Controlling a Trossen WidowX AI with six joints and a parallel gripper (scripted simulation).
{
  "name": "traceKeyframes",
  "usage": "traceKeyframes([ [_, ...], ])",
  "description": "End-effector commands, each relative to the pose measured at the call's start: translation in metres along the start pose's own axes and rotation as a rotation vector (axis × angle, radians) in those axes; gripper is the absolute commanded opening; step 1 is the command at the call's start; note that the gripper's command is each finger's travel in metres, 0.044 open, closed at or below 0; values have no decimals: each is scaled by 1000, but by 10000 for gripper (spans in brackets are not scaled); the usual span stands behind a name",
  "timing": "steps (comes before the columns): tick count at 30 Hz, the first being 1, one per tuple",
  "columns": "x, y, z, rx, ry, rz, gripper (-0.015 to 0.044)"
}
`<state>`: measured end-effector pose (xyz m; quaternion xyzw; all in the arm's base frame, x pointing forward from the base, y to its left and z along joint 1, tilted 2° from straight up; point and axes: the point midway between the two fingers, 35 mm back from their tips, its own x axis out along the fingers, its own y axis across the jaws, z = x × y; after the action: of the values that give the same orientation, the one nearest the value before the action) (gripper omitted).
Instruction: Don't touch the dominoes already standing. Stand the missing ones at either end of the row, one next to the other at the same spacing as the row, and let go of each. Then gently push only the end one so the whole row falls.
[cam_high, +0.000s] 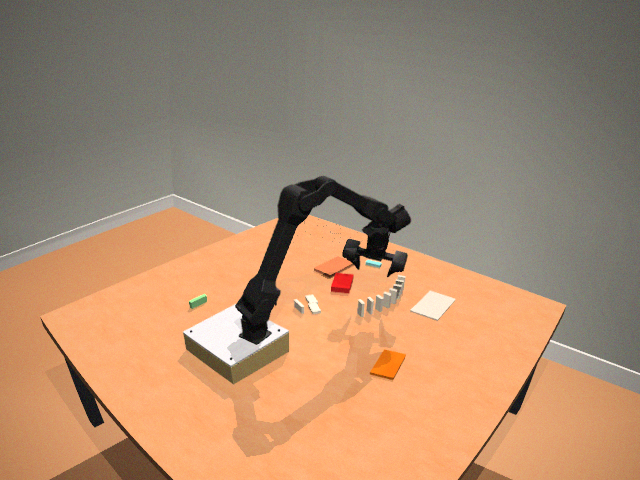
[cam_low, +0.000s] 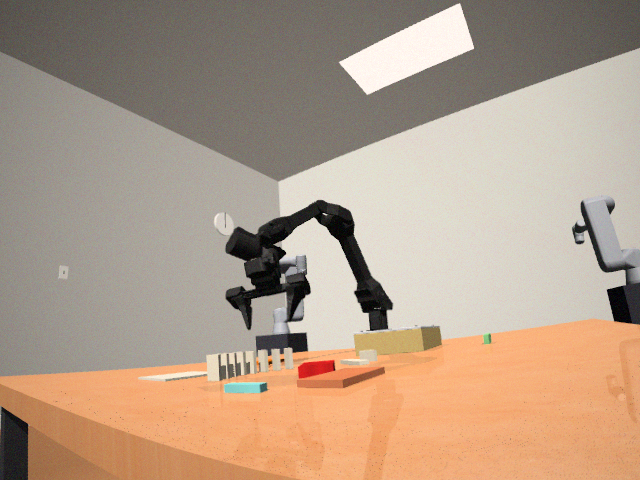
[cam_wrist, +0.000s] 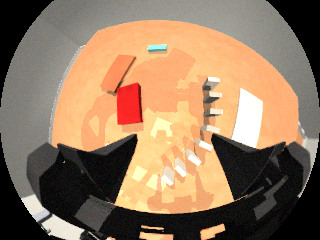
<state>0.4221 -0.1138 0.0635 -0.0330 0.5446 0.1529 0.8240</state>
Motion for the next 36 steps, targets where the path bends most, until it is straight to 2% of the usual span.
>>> traceKeyframes([
  [1, 14, 69, -7, -190, 142, 30, 440],
  [10, 20, 189, -47, -649, 415, 51, 440],
  [19, 22, 191, -48, -663, 422, 51, 440],
  [26, 79, 186, -72, -663, 423, 51, 440],
  [36, 86, 184, -74, -663, 423, 51, 440],
])
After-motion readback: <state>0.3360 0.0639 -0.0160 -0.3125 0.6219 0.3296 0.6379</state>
